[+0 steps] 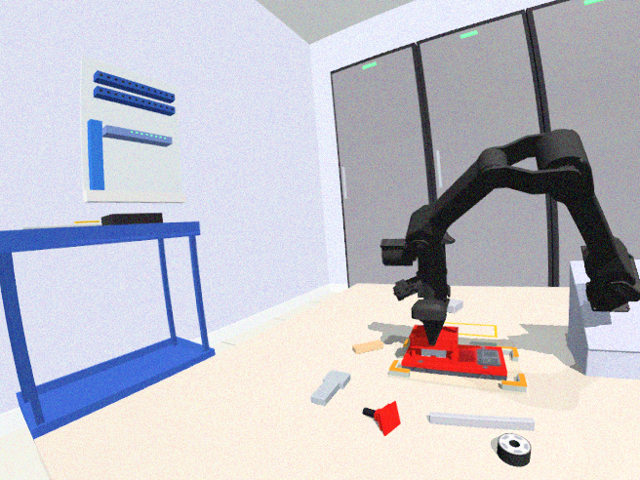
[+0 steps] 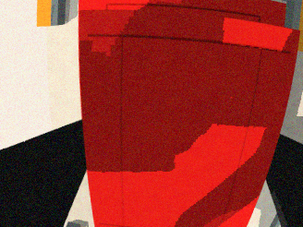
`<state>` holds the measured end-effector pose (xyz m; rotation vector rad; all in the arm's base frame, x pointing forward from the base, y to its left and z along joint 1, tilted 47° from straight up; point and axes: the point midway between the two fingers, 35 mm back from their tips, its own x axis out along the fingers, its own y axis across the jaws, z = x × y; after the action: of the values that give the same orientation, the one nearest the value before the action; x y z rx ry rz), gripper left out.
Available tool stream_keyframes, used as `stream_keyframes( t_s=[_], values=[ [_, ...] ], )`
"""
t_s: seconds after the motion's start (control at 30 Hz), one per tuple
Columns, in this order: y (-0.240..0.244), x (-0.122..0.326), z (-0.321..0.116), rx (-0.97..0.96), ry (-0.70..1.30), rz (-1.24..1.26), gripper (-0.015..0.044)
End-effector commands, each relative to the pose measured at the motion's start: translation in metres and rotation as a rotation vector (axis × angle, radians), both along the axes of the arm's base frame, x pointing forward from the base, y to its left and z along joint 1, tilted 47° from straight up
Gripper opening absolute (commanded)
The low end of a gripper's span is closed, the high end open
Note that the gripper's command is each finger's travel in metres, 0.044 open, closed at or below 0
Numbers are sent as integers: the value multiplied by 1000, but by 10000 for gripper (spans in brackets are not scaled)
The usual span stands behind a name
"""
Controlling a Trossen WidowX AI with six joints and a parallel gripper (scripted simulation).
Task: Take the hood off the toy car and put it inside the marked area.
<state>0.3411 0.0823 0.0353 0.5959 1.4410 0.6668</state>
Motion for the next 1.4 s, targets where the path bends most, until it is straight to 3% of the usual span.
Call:
stream_keyframes(
  t_s=[0.0,0.43,1.37],
  values=[
    [-4,2,3,-4,-7,-1,0],
    [-36,1,33,-5,-7,-1,0],
    [-133,-6,-64,-34,-2,-9,0]
  ],
)
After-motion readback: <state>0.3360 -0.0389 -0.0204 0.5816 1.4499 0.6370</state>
